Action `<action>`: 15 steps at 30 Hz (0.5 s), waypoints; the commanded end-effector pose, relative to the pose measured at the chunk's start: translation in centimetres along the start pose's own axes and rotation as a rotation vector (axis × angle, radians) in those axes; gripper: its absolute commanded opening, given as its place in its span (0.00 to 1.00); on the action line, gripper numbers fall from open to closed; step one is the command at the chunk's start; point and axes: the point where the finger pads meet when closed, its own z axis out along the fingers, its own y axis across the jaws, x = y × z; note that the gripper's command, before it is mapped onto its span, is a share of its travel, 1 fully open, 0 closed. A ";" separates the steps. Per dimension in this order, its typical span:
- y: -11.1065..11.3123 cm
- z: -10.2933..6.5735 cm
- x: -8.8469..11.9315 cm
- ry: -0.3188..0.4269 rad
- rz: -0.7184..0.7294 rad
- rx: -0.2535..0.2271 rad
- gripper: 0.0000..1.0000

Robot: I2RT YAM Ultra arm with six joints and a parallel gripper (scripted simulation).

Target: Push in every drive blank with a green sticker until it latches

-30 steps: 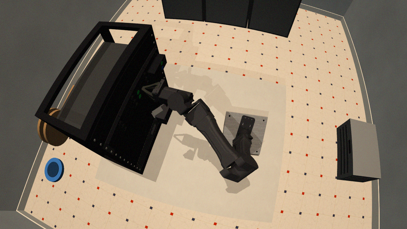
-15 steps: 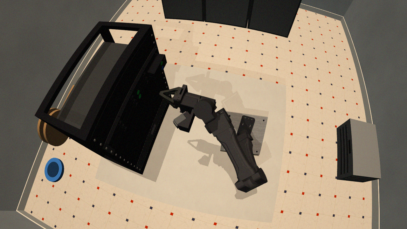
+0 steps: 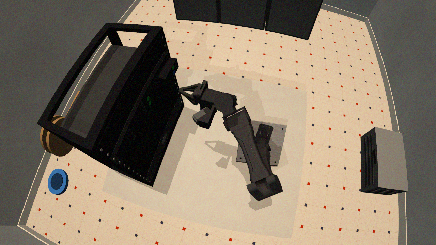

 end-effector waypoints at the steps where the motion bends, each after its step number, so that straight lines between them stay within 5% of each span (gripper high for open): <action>1: 0.4 -0.4 3.2 -0.012 -0.009 0.007 0.00; 7: -0.7 -0.4 6.7 -0.026 -0.034 0.028 0.00; 15: -0.5 -0.5 8.3 -0.026 -0.032 0.028 0.00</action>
